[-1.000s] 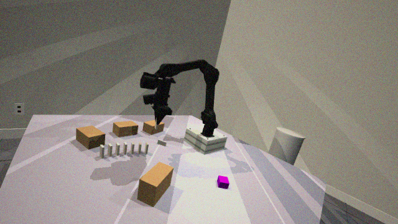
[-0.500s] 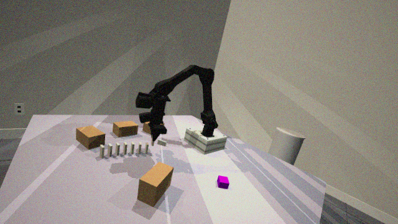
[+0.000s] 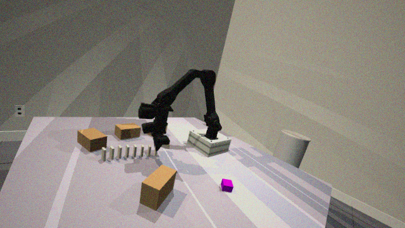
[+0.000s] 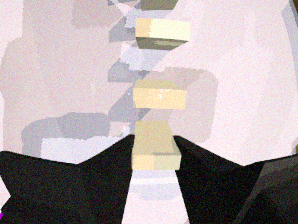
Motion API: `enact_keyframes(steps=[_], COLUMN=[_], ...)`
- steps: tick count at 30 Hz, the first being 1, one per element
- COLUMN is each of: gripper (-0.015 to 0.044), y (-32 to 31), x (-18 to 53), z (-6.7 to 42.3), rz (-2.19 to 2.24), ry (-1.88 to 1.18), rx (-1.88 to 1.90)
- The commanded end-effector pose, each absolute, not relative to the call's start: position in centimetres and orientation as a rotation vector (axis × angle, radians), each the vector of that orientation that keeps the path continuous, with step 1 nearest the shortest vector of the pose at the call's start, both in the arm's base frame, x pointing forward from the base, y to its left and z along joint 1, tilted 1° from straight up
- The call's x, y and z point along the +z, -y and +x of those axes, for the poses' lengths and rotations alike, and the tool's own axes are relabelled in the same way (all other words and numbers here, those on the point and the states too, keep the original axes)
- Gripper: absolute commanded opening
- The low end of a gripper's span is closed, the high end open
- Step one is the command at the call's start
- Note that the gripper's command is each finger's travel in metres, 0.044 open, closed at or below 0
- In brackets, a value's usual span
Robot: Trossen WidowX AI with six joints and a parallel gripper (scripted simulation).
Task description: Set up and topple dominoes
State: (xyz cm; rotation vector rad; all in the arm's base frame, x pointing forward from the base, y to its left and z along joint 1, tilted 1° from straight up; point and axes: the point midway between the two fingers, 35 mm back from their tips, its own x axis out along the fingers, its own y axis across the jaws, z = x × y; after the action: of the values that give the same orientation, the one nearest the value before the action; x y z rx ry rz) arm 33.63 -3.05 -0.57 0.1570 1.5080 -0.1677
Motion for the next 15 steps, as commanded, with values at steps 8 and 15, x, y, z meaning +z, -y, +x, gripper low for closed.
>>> enact_keyframes(steps=[8, 15], gripper=[0.0265, 0.044], y=[3.03, 3.03], x=[-0.73, -0.73], z=[33.54, 33.54], rz=[0.161, 0.161], ry=[-1.51, -1.51], rx=[-0.169, -0.169])
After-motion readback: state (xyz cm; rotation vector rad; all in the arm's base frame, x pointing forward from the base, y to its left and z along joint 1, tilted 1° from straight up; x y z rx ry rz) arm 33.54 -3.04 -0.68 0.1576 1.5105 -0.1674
